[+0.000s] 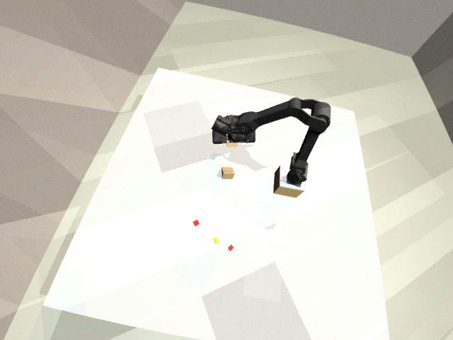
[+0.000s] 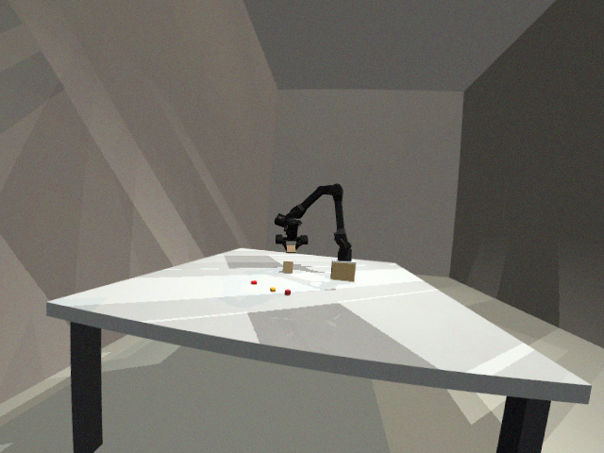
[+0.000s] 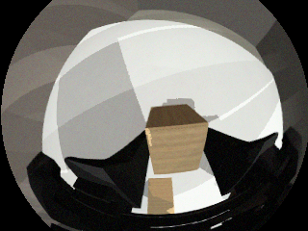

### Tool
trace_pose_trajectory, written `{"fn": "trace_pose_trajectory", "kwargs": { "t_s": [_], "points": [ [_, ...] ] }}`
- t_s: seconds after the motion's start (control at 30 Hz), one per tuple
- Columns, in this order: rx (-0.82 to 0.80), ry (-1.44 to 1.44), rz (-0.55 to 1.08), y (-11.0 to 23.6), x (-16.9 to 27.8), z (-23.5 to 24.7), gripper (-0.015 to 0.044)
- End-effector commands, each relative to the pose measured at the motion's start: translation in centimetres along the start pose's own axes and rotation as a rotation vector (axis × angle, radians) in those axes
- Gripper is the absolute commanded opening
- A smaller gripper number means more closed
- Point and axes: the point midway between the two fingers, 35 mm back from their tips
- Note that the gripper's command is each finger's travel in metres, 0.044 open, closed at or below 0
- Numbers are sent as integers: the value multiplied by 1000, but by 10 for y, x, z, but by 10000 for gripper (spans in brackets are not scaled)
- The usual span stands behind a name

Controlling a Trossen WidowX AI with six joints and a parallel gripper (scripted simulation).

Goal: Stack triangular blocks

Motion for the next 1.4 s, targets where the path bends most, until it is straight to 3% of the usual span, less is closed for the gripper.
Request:
{"fn": "trace_pose_trajectory", "kwargs": {
  "t_s": [0.0,0.57,0.73,1.37],
  "points": [
    [19,1,95,-2,-4,3,0],
    [65,-61,543,6,-21,2,0],
    [65,-62,548,9,-21,3,0],
    [64,-63,555,90,10,15,0]
  ]
}}
Point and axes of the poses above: the point midway between the two fingers, 35 mm back from their tips, its own y axis back along the fingers, its own z axis across the jaws, x = y × z, and after that the axes turned 10 degrees about -y, right-handed
